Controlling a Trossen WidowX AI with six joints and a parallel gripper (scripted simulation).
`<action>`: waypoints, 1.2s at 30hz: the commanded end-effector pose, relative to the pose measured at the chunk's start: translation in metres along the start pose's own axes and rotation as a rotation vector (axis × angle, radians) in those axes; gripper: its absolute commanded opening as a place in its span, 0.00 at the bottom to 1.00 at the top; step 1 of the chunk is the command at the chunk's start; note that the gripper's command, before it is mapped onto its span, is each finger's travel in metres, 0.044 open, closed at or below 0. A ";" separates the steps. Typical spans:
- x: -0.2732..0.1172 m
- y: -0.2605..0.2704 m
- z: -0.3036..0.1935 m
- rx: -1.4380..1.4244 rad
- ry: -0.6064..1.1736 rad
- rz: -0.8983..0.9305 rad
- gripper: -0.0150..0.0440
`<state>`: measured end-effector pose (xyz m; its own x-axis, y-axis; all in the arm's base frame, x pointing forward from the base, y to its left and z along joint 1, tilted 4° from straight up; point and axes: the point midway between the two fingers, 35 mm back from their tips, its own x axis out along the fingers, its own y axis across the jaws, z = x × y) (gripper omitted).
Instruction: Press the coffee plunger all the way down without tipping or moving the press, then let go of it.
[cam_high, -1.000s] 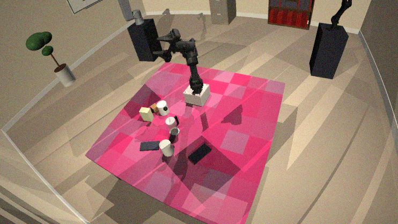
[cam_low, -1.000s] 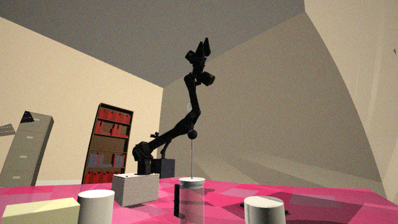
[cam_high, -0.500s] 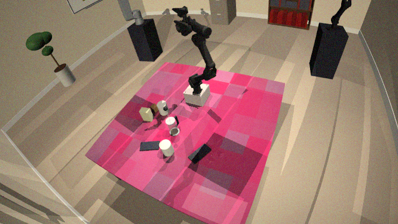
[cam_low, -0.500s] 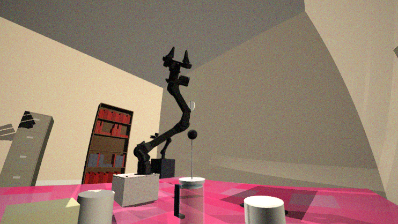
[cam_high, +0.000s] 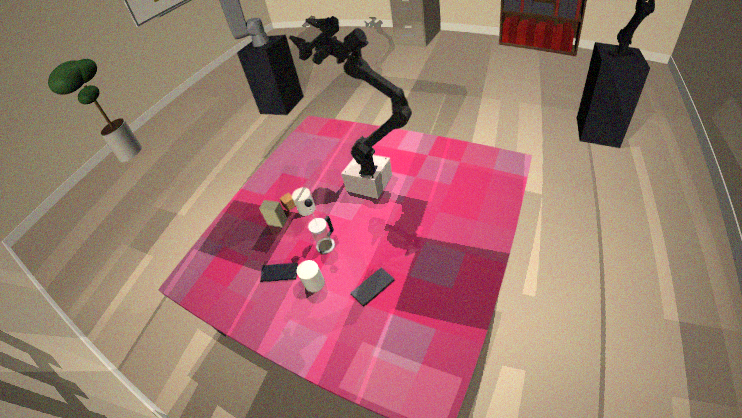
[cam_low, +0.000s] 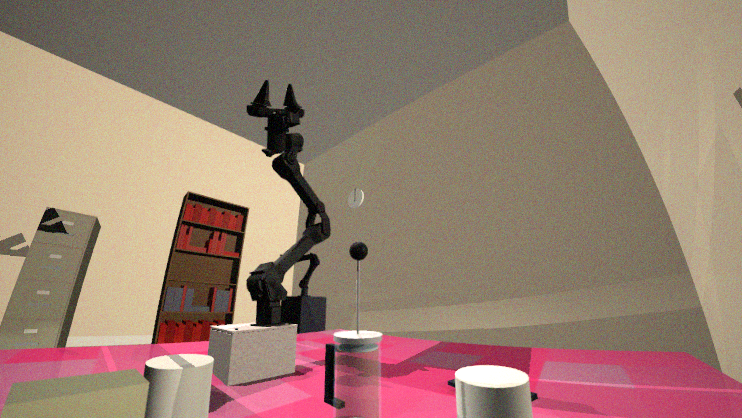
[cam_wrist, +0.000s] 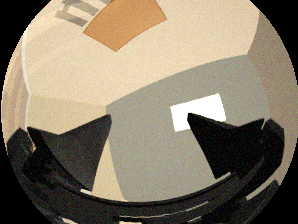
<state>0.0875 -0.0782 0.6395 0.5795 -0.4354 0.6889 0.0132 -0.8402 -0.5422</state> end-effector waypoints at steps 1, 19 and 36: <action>0.007 0.046 0.011 0.365 -0.033 0.077 1.00; -0.023 0.191 0.222 1.682 -0.095 0.859 1.00; -0.174 0.205 0.383 1.862 0.112 1.663 1.00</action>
<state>0.3023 -0.0560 0.2396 0.8407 -0.1936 -0.5058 0.1867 0.9803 -0.0648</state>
